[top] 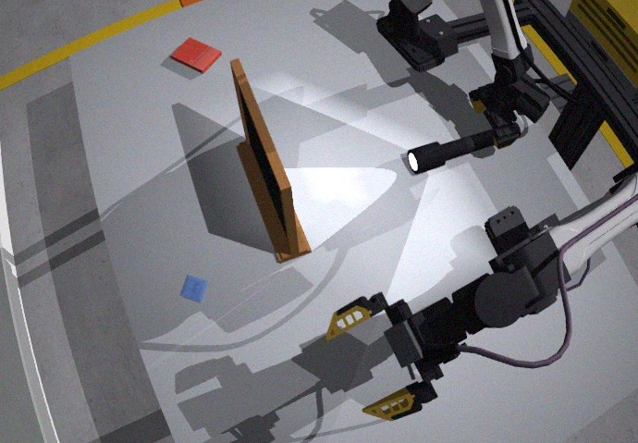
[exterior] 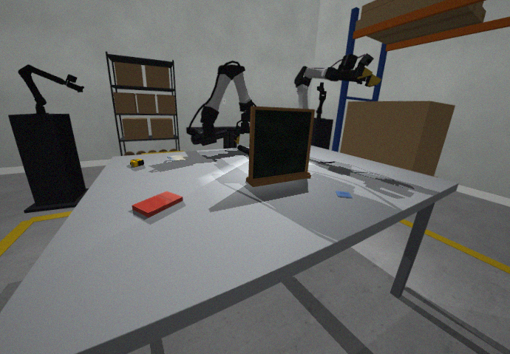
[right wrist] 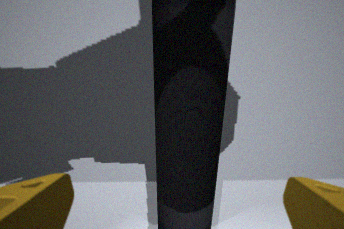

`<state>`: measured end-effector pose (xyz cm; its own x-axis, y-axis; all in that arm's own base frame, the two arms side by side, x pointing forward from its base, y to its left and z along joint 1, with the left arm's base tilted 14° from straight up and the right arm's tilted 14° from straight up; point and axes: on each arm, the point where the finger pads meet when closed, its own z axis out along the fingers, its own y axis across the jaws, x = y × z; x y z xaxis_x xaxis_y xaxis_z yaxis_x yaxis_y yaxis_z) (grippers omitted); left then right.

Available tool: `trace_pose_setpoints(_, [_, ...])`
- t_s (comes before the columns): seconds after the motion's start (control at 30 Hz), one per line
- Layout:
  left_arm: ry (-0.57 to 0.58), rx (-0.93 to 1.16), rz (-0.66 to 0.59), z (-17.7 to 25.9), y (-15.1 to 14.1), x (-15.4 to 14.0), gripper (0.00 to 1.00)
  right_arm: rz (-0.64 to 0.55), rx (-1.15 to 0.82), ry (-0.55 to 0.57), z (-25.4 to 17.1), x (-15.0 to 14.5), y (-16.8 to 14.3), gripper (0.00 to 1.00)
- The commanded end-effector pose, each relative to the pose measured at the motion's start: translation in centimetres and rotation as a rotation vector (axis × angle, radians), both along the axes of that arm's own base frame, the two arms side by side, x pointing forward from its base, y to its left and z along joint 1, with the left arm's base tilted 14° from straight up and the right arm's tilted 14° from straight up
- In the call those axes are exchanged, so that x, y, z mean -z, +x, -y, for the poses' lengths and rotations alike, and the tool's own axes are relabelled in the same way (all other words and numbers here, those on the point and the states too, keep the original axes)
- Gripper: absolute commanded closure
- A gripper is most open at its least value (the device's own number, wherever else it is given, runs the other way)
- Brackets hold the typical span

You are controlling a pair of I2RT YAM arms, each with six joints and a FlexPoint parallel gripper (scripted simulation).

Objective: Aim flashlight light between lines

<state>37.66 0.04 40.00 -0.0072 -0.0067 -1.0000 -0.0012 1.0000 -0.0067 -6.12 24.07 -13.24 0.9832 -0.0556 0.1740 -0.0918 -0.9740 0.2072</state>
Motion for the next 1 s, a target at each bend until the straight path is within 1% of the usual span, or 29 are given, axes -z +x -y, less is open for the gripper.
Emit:
trace_pose_setpoints(0.0, [-0.006,-0.016,-0.004,-0.4,0.0,-0.2,0.0,-0.002,0.002,0.016,-0.2,0.9,0.4,0.05])
trace_pose_setpoints(0.17, [-0.006,-0.016,-0.004,-0.4,0.0,-0.2,0.0,-0.002,-0.007,0.016,0.0,1.3,0.2,0.05])
trace_pose_setpoints(0.2, [-0.006,-0.016,-0.004,-0.4,0.0,-0.2,0.0,-0.016,-0.008,0.05,-1.3,1.0,-0.3,0.05])
trace_pose_setpoints(0.23, [-0.006,-0.016,-0.004,-0.4,0.0,-0.2,0.0,-0.014,0.003,0.047,-1.5,1.4,0.0,0.05])
trace_pose_setpoints(0.33, [-0.006,-0.016,-0.004,-0.4,0.0,-0.2,0.0,-0.003,-0.006,0.013,0.2,2.1,0.4,0.05])
trace_pose_setpoints(0.4, [-0.006,-0.016,-0.004,-0.4,0.0,-0.2,0.0,-0.006,0.002,0.025,-0.3,2.4,0.5,0.05])
trace_pose_setpoints(0.63, [-0.006,-0.016,-0.004,-0.4,0.0,-0.2,0.0,-0.002,-0.008,0.015,0.5,3.6,0.6,0.05])
trace_pose_setpoints(0.73, [-0.006,-0.016,-0.004,-0.4,0.0,-0.2,0.0,-0.006,-0.003,0.025,0.1,3.7,0.6,0.05])
trace_pose_setpoints(0.77, [-0.006,-0.016,-0.004,-0.4,0.0,-0.2,0.0,-0.013,-0.007,0.044,-0.5,3.5,0.3,0.05])
trace_pose_setpoints(0.8, [-0.006,-0.016,-0.004,-0.4,0.0,-0.2,0.0,-0.003,0.002,0.018,0.5,4.0,0.9,0.05])
trace_pose_setpoints(0.97, [-0.006,-0.016,-0.004,-0.4,0.0,-0.2,0.0,-0.006,0.002,0.023,0.4,4.8,0.9,0.05])
